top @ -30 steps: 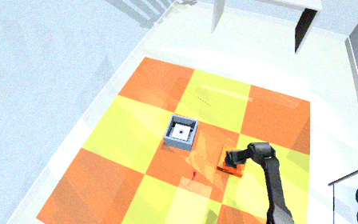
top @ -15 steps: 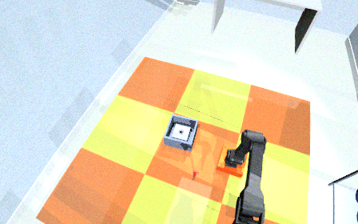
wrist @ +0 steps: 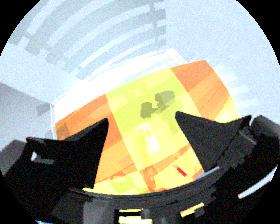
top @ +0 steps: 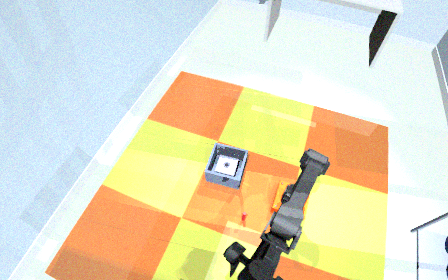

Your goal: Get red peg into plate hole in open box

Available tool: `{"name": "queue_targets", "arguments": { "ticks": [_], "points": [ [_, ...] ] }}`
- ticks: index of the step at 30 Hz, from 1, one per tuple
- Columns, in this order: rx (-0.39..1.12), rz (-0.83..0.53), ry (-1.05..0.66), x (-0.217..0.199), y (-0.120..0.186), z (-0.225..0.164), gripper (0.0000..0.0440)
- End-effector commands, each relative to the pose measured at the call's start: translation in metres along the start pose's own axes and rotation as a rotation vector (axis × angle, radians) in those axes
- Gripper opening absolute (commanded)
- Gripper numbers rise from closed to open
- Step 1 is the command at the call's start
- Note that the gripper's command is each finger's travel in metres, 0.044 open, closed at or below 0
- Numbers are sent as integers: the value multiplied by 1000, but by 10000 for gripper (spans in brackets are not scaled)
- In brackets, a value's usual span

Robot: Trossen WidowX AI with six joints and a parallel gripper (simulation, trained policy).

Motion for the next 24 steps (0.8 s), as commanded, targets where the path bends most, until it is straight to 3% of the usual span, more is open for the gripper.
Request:
{"name": "queue_targets", "arguments": {
  "ticks": [1, 24],
  "points": [
    [32, -21, -91, -18, 1, -8, 440],
    [250, -282, -823, -124, 5, -92, 440]
  ]
}}
Point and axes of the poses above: the point midway between the two fingers, 35 mm back from their tips, its own y axis back along the fingers, its own x axis across the jaws, z = x × y, the point moved 7 cm from there along y, back along the fingers, and after that the axes turned 4 degrees about -y, right-handed, at the moved point
